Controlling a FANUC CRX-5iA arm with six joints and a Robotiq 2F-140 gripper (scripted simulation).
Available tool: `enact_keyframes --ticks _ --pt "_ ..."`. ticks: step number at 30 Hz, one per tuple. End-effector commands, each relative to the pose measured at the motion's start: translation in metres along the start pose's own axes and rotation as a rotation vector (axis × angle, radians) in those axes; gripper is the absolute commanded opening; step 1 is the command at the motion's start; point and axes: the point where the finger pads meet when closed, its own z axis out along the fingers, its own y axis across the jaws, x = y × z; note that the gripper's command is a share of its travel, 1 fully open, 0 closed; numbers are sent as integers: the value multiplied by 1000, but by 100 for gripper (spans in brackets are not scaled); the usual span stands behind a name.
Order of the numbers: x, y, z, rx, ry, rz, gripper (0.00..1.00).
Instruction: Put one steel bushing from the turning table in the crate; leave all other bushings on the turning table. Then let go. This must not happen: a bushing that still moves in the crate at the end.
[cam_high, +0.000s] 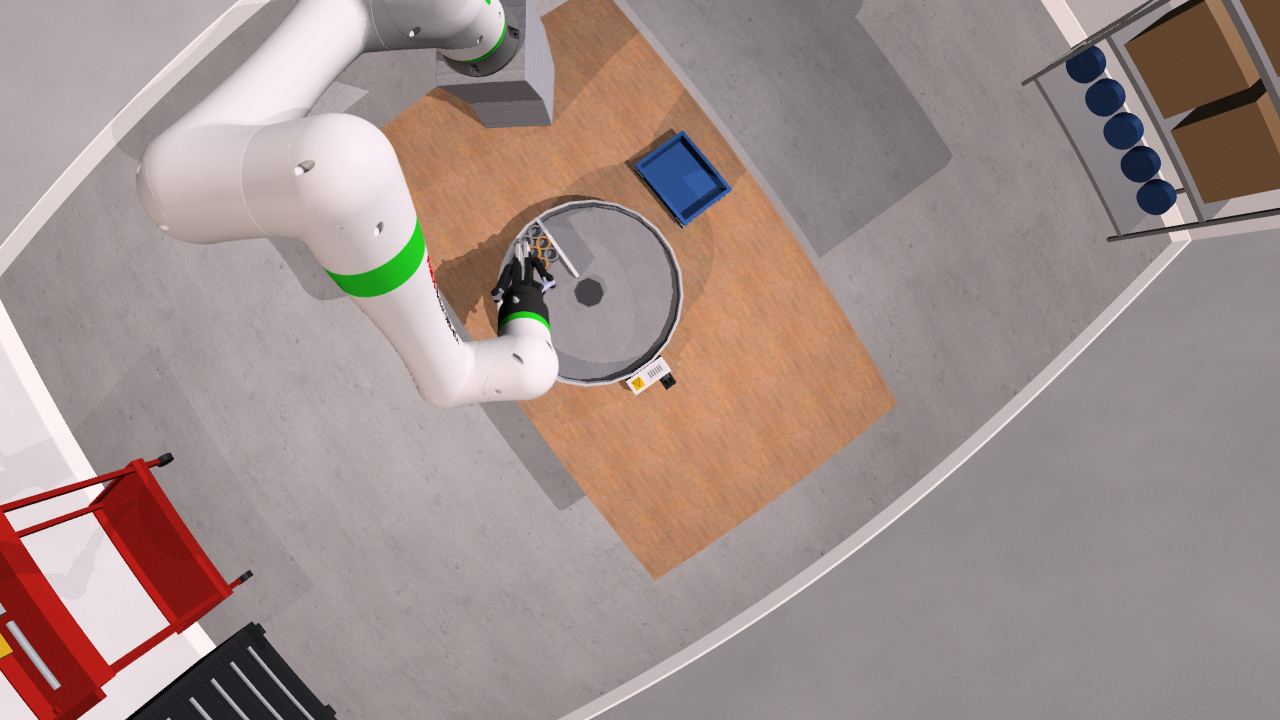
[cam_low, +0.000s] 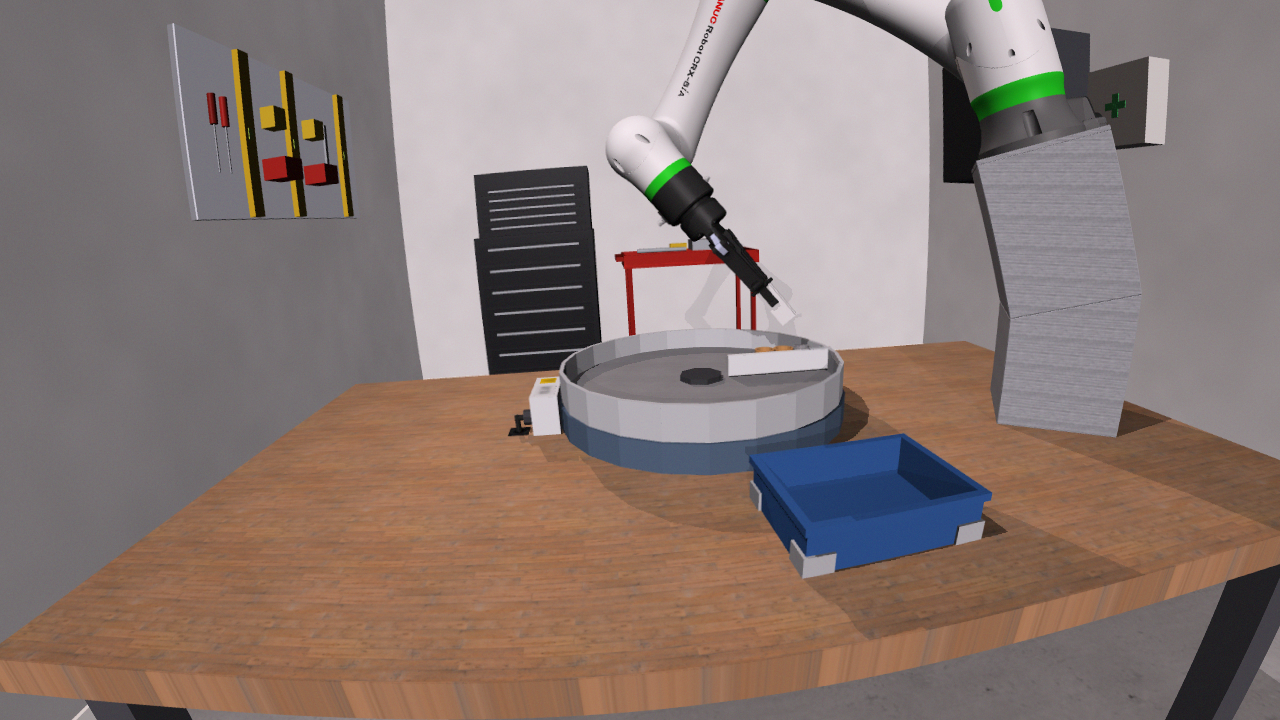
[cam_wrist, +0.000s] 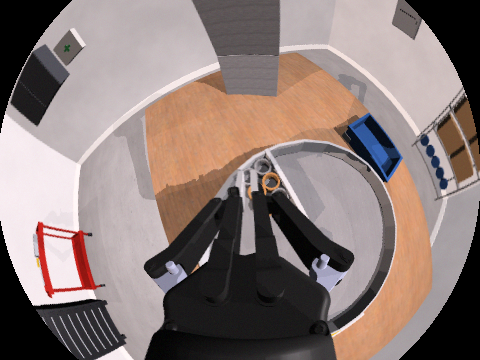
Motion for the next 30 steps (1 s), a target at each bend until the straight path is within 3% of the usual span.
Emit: enact_keyframes --ticks 1,13,20,30 --pt "0 0 0 0 0 0 6" --pt "0 0 0 0 0 0 6" --pt "-15 0 17 0 0 0 6" --pt "-15 0 18 0 0 0 6"
